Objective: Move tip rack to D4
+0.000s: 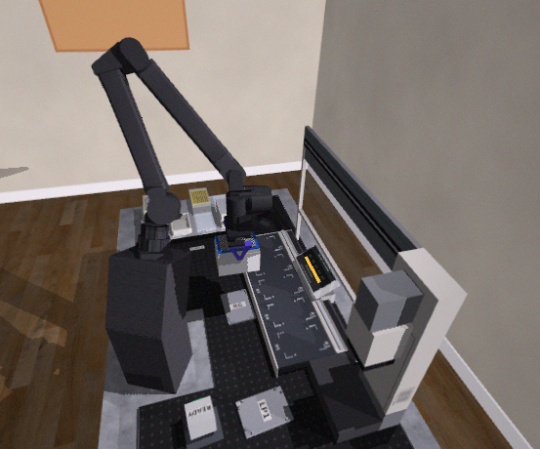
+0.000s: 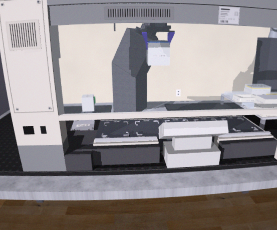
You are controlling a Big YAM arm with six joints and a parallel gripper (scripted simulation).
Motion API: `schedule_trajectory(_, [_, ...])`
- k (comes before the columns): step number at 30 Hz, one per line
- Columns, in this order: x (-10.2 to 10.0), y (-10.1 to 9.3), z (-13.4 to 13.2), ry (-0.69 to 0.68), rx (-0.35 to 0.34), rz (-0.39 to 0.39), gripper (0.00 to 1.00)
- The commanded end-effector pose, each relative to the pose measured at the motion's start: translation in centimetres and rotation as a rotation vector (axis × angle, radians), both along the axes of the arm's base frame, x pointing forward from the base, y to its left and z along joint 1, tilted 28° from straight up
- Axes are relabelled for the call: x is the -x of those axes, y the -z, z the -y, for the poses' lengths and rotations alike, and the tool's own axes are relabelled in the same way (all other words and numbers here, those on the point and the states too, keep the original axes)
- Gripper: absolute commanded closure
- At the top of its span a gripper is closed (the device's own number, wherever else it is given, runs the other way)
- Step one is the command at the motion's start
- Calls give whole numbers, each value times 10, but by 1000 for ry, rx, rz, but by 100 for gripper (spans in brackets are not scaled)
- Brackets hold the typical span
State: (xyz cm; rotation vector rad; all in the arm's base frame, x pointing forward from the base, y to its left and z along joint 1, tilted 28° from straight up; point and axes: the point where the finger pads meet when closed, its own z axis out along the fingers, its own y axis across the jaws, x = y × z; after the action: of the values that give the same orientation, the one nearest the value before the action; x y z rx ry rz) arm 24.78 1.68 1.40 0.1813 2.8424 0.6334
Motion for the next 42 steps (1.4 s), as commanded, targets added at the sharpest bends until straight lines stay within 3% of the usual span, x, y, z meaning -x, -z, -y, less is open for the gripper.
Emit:
schedule_trajectory(1, [-23, -7, 26, -37, 29, 81, 100])
schedule_trajectory(11, [-20, 12, 64, -37, 36, 77, 100])
schedule_trajectory(13, [-6, 19, 57, -37, 23, 52, 100])
schedule_trajectory(20, [-18, 8, 56, -60, 39, 83, 100])
schedule_trajectory(42, [-113, -10, 66, -44, 21, 48, 100])
